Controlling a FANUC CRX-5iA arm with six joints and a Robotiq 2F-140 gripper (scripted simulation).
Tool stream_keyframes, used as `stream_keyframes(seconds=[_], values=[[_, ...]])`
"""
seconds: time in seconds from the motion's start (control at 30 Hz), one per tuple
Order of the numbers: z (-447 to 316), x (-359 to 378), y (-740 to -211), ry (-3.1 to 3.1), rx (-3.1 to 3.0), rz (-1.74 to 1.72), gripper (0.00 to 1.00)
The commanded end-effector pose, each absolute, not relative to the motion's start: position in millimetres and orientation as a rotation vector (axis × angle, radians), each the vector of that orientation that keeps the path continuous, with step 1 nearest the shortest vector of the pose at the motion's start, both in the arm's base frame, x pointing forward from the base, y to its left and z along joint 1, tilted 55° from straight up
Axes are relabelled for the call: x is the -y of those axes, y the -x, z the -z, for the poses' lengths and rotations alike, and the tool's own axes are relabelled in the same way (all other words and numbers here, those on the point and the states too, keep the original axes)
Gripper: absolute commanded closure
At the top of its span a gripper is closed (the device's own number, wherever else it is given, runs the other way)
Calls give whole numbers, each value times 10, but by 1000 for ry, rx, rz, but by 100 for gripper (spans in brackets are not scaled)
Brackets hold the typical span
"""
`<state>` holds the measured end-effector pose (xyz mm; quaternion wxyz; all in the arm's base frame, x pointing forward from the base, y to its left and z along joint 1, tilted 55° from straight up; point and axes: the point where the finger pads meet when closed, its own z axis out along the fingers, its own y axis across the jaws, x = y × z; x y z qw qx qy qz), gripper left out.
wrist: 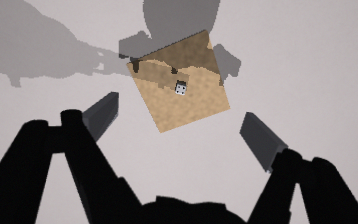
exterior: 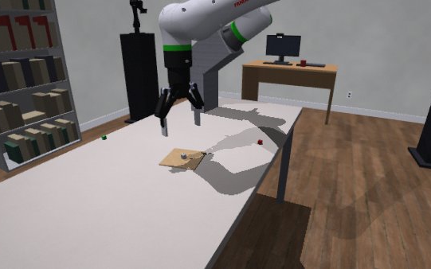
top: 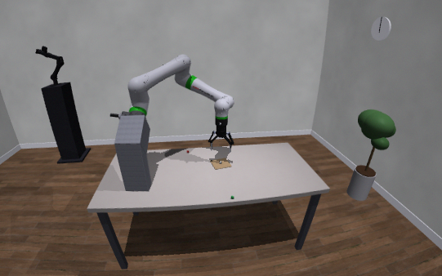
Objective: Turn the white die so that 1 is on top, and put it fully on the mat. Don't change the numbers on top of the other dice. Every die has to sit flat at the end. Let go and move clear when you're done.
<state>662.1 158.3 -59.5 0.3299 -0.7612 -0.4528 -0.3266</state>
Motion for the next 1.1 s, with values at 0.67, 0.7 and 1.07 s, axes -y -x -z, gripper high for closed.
stream_keyframes(seconds=[0.67, 0.7, 1.07], values=[[606, -1622, -6638, 1457, 2053, 1231, 0], [607, -1624, -6638, 1427, 2087, 1244, 0], [612, -1643, -6645, 1068, 2427, 1372, 0]])
